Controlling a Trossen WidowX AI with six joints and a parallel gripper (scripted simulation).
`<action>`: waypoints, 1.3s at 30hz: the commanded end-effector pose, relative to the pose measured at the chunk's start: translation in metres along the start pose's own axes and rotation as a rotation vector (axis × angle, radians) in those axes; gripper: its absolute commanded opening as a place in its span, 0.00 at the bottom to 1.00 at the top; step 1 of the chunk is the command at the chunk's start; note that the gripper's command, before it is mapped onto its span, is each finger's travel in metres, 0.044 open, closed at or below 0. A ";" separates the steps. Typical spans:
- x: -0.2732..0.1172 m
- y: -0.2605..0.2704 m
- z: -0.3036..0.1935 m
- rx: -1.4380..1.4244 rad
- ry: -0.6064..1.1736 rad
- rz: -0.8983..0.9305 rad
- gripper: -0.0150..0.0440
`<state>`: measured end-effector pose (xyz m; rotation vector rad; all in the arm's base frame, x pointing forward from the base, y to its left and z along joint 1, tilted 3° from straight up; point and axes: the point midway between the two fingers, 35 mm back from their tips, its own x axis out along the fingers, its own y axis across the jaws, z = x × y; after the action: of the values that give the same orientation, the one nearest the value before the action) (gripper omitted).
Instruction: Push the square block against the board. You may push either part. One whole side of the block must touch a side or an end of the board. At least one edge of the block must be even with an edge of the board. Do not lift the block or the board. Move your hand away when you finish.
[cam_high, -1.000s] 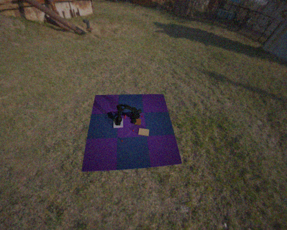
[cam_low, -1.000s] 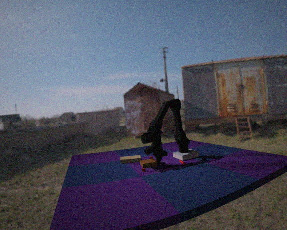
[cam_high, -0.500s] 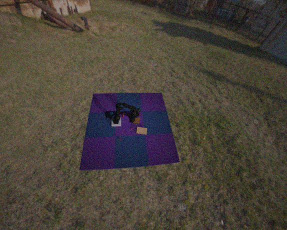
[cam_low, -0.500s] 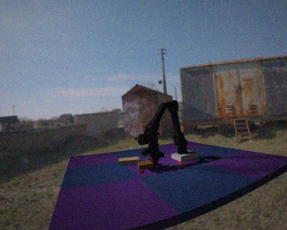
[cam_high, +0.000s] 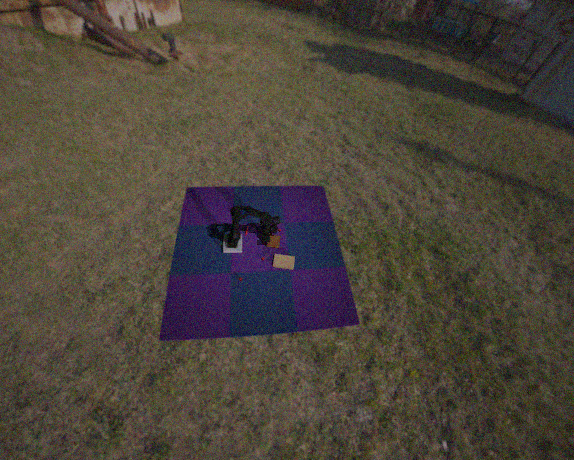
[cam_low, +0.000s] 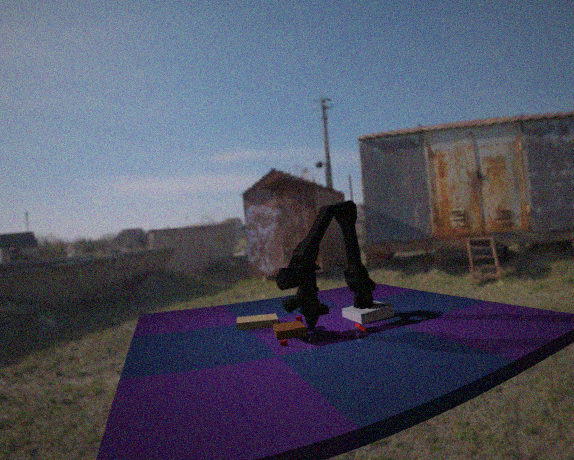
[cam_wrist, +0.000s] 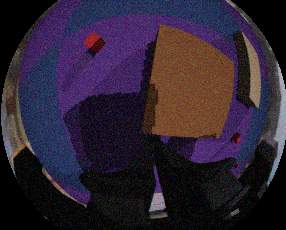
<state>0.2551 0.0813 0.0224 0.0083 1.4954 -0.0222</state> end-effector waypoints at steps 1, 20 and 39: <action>0.001 0.001 -0.008 0.002 0.001 0.000 0.25; 0.004 0.000 -0.039 0.002 0.004 0.000 0.25; -0.052 -0.031 -0.015 0.145 0.000 -0.003 0.25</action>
<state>0.2268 0.0651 0.0685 0.0710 1.4967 -0.0878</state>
